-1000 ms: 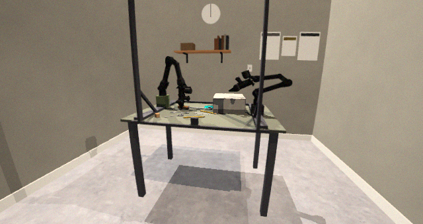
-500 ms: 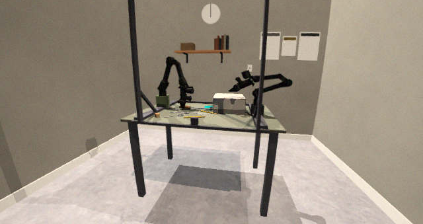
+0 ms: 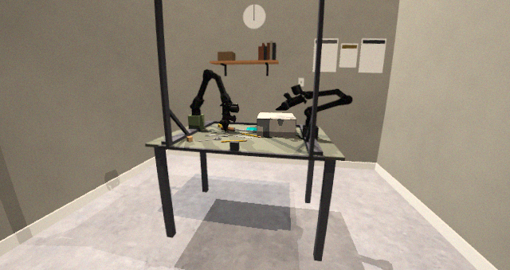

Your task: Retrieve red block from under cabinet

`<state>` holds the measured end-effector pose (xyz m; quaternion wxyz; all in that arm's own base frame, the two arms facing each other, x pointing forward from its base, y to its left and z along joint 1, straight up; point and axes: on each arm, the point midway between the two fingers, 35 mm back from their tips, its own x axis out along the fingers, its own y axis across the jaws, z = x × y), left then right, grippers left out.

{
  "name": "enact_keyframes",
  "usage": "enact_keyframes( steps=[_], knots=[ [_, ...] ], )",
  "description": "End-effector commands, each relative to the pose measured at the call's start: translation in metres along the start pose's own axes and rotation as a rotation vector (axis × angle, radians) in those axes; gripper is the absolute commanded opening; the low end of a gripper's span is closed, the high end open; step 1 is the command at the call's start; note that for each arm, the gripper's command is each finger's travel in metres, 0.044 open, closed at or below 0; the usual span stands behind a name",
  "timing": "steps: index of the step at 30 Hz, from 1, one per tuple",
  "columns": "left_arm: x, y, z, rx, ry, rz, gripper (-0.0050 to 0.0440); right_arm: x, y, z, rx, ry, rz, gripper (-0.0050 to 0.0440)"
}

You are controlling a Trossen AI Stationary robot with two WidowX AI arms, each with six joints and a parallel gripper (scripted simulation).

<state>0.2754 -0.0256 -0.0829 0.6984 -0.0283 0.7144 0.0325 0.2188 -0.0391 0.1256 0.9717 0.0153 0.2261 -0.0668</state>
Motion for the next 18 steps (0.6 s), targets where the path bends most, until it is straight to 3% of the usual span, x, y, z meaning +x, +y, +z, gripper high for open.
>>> enact_keyframes(
  steps=[1,18],
  knots=[
    [-0.014,-0.001,0.037,-0.002,-0.046,-0.011,0.0115,-0.002,-0.001,0.006,0.0,-0.015,-0.002,0.044],
    [-0.023,0.003,0.111,-0.002,-0.052,-0.011,0.0115,-0.002,-0.001,0.006,0.0,-0.015,-0.002,0.044]
  ],
)
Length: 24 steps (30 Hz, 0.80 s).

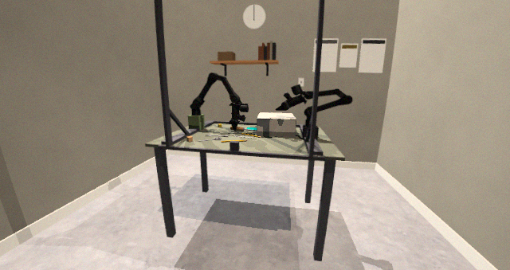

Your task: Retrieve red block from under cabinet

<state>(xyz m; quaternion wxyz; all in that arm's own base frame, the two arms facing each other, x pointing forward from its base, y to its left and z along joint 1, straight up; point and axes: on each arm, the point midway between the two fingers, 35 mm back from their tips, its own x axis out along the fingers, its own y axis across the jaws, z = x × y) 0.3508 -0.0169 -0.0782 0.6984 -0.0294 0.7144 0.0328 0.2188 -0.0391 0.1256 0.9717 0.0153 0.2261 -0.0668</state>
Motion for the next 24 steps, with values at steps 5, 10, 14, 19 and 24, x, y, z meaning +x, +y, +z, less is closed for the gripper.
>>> enact_keyframes(
  steps=[5,10,14,19,24],
  knots=[
    [-0.018,0.001,0.056,0.0,-0.054,-0.01,0.0115,-0.002,-0.001,0.006,0.0,-0.015,-0.002,0.044],
    [-0.016,0.001,0.065,0.0,-0.054,-0.01,0.0115,-0.002,-0.001,0.006,0.0,-0.015,-0.002,0.044],
    [-0.016,0.002,0.077,0.0,-0.055,-0.01,0.0115,-0.002,-0.001,0.006,0.0,-0.015,-0.002,0.044],
    [-0.015,0.002,0.088,0.0,-0.056,-0.01,0.0115,-0.002,-0.001,0.006,0.0,-0.015,-0.002,0.044],
    [-0.011,0.001,0.093,0.0,-0.057,-0.01,0.0115,-0.002,-0.001,0.006,0.0,-0.015,-0.002,0.044]
  ],
)
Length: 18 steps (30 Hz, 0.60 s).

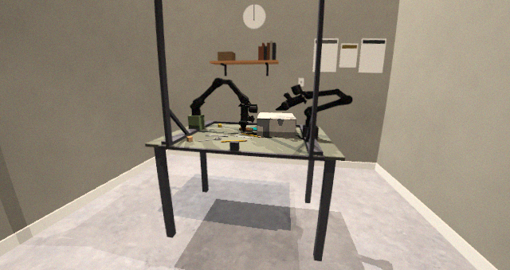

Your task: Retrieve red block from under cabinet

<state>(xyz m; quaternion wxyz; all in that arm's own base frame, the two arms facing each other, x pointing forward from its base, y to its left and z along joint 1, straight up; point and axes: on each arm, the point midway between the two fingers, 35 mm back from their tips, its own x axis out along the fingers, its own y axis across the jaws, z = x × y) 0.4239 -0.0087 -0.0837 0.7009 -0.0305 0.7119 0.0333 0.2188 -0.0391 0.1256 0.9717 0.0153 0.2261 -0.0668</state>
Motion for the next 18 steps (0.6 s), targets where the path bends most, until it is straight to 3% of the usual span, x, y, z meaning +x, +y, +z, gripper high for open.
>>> enact_keyframes(
  steps=[1,18],
  knots=[
    [-0.015,-0.001,0.019,0.002,-0.049,-0.008,0.0115,-0.002,-0.001,0.006,0.0,-0.015,-0.002,0.044],
    [-0.004,-0.001,0.018,0.002,-0.042,-0.008,0.0115,-0.002,-0.001,0.006,0.0,-0.015,-0.002,0.044]
  ],
)
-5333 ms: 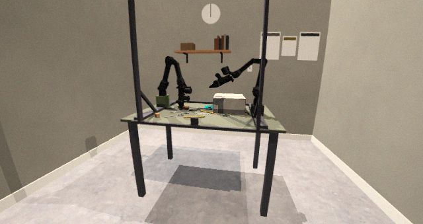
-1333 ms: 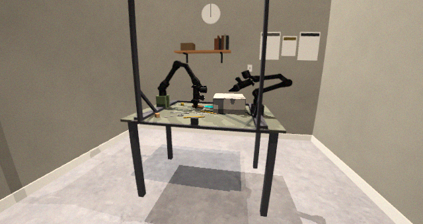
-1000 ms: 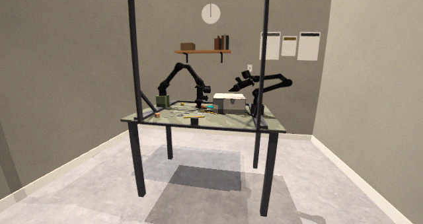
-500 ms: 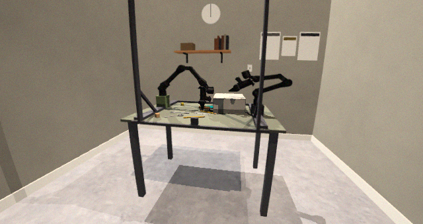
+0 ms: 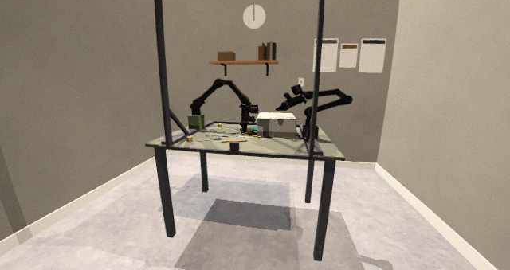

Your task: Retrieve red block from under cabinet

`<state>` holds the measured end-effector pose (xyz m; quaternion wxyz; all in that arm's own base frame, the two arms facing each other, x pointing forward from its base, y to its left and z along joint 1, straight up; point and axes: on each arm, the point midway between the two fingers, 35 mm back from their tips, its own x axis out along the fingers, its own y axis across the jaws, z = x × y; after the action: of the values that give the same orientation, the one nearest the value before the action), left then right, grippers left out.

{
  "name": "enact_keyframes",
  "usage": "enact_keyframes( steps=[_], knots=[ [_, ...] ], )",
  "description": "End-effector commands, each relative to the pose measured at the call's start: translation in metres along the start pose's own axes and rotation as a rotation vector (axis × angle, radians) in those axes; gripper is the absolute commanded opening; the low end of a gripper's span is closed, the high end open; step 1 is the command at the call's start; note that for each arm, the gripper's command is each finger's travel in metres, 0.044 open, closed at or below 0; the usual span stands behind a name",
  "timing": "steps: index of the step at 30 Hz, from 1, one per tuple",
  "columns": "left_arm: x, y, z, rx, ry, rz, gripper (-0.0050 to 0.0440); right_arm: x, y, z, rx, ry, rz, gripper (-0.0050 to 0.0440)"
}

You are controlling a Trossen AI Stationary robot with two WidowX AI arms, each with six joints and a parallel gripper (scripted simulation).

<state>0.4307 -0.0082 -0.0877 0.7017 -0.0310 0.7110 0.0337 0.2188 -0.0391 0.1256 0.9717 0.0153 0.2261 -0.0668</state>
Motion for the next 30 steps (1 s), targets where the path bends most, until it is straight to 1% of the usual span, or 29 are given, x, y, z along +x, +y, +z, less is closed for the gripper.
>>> enact_keyframes(
  steps=[1,8,9,16,18,30],
  knots=[
    [-0.008,-0.001,0.011,0.003,-0.039,-0.007,0.0115,-0.002,-0.001,0.006,0.0,-0.015,-0.002,0.044],
    [-0.01,0.004,0.012,0.004,-0.045,-0.008,0.0115,-0.002,-0.001,0.006,0.0,-0.015,-0.002,0.044],
    [-0.014,0.005,0.014,0.004,-0.054,-0.008,0.0115,-0.002,-0.001,0.006,0.0,-0.015,-0.002,0.044],
    [-0.017,0.023,0.012,0.004,-0.058,-0.005,0.0115,-0.002,-0.001,0.006,0.0,-0.015,-0.002,0.044],
    [-0.017,0.023,0.012,0.004,-0.058,-0.005,0.0115,-0.002,-0.001,0.006,0.0,-0.015,-0.002,0.044],
    [-0.017,0.065,0.013,0.004,-0.058,-0.002,0.0115,-0.002,-0.001,0.006,0.0,-0.015,-0.002,0.044]
  ],
)
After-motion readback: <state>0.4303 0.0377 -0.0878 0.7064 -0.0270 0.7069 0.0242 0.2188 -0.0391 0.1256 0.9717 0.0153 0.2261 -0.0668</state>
